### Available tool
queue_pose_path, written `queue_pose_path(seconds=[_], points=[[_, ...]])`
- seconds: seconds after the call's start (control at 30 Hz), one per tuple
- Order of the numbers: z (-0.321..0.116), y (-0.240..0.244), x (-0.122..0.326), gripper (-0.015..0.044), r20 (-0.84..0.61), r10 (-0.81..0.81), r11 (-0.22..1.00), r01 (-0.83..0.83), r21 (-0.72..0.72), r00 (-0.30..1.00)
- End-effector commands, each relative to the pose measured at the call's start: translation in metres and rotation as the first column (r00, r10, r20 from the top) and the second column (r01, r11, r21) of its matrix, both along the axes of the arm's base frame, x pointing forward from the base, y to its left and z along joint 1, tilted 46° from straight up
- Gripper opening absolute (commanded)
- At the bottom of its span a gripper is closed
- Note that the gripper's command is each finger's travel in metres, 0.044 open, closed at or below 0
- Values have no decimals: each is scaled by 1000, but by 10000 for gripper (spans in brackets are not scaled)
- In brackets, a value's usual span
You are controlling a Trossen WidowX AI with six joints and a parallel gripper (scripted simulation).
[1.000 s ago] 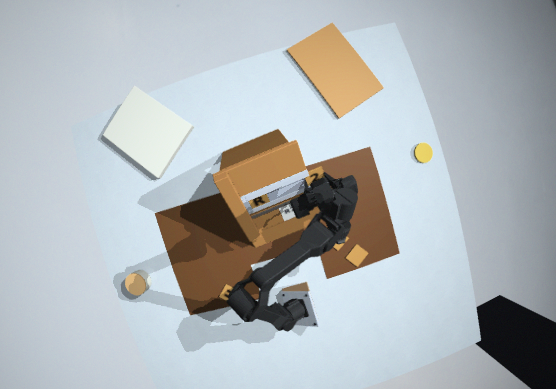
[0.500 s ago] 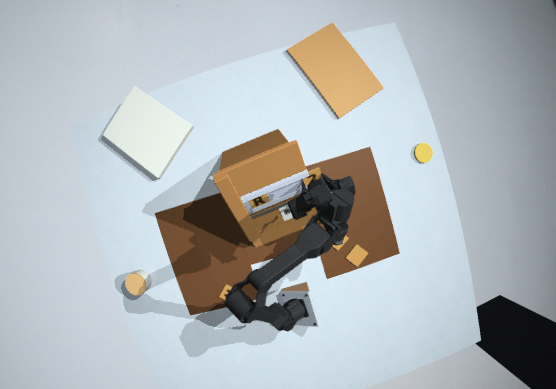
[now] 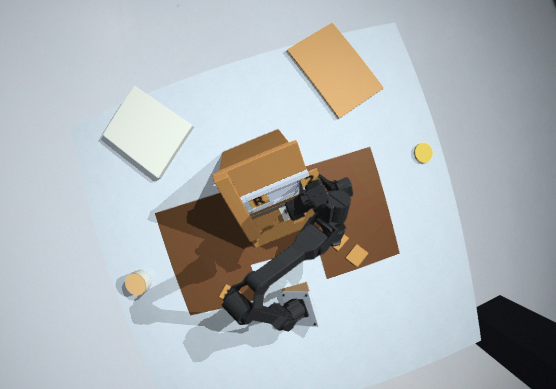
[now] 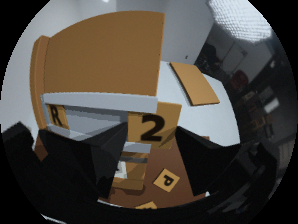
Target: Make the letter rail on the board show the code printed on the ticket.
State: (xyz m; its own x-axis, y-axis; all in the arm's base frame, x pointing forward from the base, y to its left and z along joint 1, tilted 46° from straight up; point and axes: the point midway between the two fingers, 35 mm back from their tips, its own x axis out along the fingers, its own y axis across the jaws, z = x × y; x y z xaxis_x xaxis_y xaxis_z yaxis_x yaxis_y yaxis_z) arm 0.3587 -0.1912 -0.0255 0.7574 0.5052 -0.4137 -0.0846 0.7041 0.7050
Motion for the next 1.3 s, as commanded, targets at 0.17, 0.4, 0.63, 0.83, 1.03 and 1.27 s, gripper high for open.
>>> queue_pose_path(seconds=[0.17,0.4,0.63,0.83,1.03,1.27], points=[[5,3,-1,0,1,-3,1000,3,-3,1000],[7,6,-1,0,0,-3,1000,3,-3,1000],[10,8,-1,0,0,-3,1000,3,-2,1000],[12,10,-2,0,0,-3,1000,3,-2,1000],[13,11,-2,0,0,-3,1000,3,-2,1000],[13,13,-2,0,0,-3,1000,3,-2,1000]])
